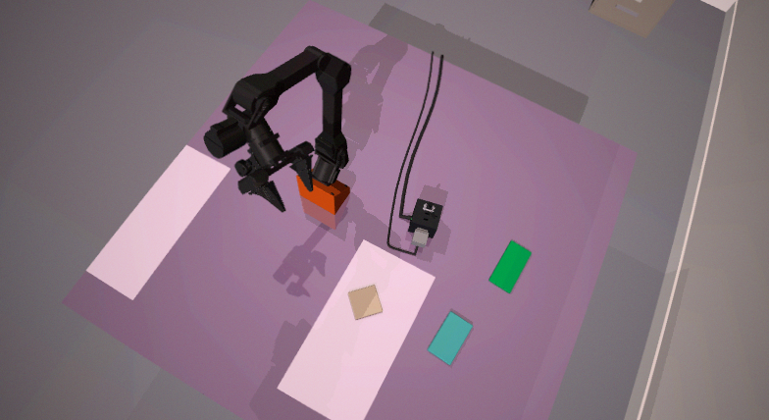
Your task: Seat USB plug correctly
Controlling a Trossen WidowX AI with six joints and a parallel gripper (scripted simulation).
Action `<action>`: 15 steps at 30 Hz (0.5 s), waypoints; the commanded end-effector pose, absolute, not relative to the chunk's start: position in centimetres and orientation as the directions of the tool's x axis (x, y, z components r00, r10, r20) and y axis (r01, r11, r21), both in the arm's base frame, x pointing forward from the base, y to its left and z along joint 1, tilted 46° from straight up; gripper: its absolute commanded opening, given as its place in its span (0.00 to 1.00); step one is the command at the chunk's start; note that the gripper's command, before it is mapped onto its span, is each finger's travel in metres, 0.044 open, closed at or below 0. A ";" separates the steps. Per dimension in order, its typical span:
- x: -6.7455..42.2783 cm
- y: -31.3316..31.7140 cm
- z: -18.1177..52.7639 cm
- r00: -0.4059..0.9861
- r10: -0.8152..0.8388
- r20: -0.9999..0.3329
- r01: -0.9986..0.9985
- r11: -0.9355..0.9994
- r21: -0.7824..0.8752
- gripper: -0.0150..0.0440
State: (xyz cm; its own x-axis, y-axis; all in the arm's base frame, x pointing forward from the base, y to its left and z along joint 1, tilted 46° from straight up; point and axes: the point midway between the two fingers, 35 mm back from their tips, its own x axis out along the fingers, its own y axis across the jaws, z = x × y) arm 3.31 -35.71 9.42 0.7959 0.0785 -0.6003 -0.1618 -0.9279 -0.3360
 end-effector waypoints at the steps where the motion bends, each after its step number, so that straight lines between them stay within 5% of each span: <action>1: 9.9 -33.4 10.0 0.747 0.235 -0.622 0.363 -0.928 0.085 1.00; 9: 16.0 -30.1 10.3 0.671 0.374 -0.640 0.729 -0.491 0.477 1.00; 15: 19.9 -26.7 10.6 0.591 0.470 -0.655 0.746 -0.010 0.666 1.00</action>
State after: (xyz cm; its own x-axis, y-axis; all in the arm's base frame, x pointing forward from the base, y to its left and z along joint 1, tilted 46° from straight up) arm 15.35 -30.82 10.11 0.6899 0.3596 -0.6283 0.6924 -0.5811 0.4277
